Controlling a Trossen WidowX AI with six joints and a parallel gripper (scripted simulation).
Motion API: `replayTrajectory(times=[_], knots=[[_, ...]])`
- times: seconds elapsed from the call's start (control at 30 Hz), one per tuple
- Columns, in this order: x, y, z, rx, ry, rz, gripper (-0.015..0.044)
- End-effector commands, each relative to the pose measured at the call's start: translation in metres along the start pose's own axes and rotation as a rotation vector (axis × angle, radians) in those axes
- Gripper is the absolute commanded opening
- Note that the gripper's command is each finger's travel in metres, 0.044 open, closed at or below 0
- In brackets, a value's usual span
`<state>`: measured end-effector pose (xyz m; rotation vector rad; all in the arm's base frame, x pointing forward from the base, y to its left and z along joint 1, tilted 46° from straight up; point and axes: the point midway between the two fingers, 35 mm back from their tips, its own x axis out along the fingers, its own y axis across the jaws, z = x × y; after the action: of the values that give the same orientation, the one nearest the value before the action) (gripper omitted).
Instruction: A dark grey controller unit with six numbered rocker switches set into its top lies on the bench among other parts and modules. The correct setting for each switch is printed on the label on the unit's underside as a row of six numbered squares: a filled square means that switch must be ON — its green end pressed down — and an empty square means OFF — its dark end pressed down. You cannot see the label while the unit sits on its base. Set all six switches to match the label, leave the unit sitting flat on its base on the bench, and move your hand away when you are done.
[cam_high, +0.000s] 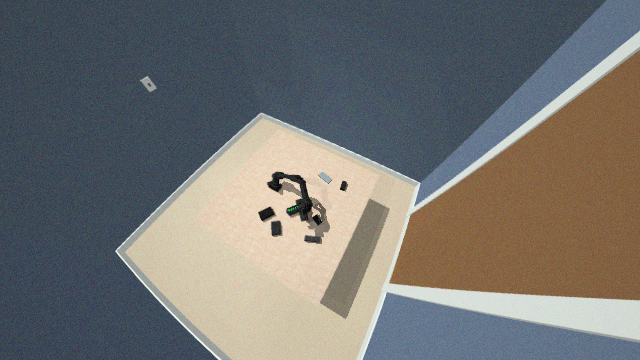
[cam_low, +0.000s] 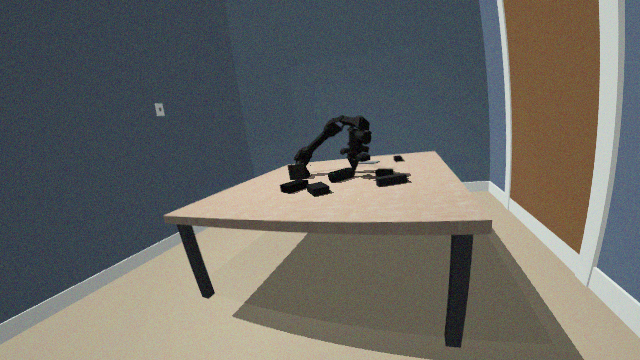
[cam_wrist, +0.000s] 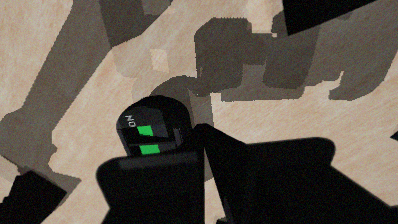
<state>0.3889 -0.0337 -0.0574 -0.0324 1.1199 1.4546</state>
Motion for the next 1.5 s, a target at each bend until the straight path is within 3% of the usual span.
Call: replayTrajectory(times=[0.0, 0.63, 1.47], knots=[[0.005, -0.003, 0.002, -0.008, -0.003, 0.008, 0.0000], [0.035, -0.011, 0.003, -0.008, 0.002, 0.062, 0.0000], [0.037, -0.004, 0.002, -0.008, 0.003, 0.080, 0.0000]])
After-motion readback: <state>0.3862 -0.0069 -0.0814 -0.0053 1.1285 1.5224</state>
